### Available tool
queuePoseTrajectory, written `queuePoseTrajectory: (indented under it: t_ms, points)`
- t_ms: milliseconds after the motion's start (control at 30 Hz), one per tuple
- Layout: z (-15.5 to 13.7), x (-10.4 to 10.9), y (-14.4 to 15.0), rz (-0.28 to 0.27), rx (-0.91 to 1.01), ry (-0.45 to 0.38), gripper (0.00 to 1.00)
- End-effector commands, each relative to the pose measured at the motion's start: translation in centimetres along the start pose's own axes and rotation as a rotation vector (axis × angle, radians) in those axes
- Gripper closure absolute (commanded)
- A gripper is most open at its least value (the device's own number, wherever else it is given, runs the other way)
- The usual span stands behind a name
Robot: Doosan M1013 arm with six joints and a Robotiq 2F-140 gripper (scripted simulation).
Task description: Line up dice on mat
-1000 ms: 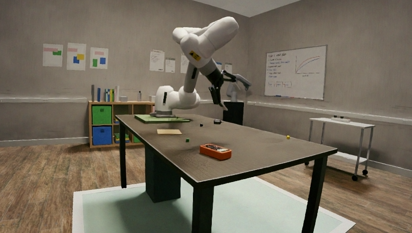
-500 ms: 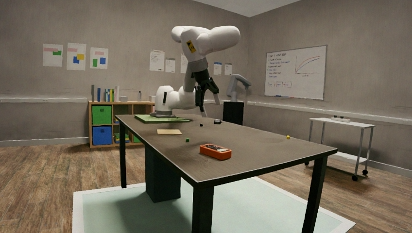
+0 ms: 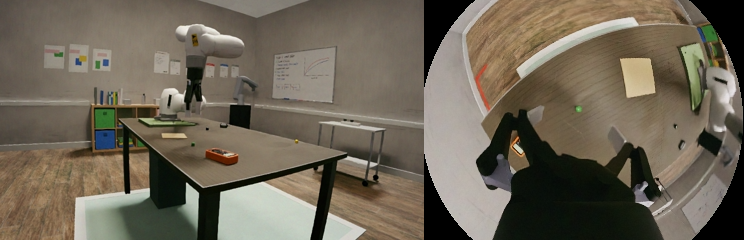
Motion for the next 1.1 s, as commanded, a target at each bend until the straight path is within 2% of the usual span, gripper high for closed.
queuePoseTrajectory:
  t_ms: [0, 533, 667, 933, 1067]
  points:
    - [0.4, 0.0, -0.2, 0.018, 0.013, 0.009, 0.0]
    - [0.4, -0.6, -0.2, 0.018, 0.013, 0.009, 0.0]
    - [0.4, -2.6, -0.3, 0.018, 0.013, 0.009, 0.0]
    - [0.5, -8.4, -0.4, 0.018, 0.013, 0.009, 0.0]
    - [0.5, -9.5, -0.5, 0.018, 0.013, 0.009, 0.0]
Point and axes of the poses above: the point where the finger pads meet when closed, its own x axis back along the fingers, its own y axis across the jaws, z = x × y, the point moved 7 cm from there along x, back along the fingers, and after that the axes turned 14 degrees about x, right-handed, at the moved point
